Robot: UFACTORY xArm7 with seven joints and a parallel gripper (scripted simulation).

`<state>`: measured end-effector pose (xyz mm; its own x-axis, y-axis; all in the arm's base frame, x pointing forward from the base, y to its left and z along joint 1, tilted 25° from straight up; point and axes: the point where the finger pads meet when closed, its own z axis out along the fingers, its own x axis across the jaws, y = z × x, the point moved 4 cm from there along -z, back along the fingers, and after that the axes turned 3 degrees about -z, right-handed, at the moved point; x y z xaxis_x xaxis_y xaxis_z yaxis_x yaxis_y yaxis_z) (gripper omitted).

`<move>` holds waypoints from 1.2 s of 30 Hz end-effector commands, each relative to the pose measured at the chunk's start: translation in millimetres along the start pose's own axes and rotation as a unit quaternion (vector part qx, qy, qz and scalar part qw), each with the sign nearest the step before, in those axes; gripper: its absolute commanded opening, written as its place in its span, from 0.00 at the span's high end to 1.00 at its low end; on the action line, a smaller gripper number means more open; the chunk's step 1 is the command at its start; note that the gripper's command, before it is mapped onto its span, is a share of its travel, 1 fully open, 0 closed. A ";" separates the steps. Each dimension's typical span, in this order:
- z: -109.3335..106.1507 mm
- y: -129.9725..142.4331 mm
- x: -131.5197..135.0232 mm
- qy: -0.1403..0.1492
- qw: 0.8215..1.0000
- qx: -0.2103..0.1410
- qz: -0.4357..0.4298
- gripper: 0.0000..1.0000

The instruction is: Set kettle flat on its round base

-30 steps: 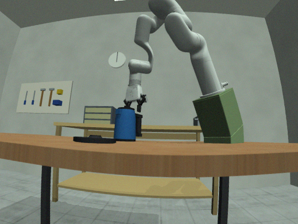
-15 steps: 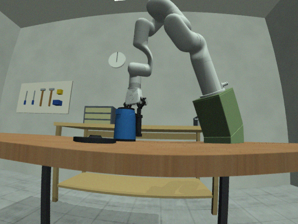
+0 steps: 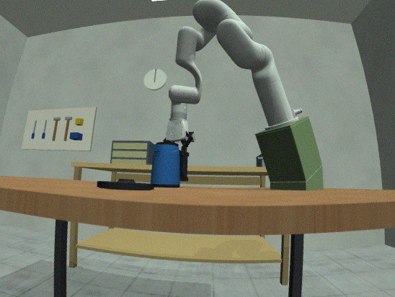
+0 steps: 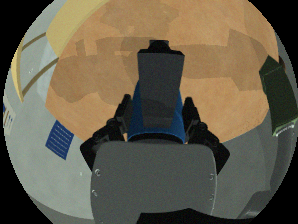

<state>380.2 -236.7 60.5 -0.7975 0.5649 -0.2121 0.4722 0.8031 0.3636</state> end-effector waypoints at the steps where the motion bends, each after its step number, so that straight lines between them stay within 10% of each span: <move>1: -0.9 -0.6 -1.2 -0.002 1.000 0.001 0.000 0.19; 28: -0.9 -0.6 -1.2 -0.002 1.000 0.001 0.000 0.19; 29: -0.9 -0.6 -1.2 -0.002 1.000 0.001 0.000 1.00; 36: -0.9 -0.6 -1.2 -0.002 1.000 0.001 0.000 1.00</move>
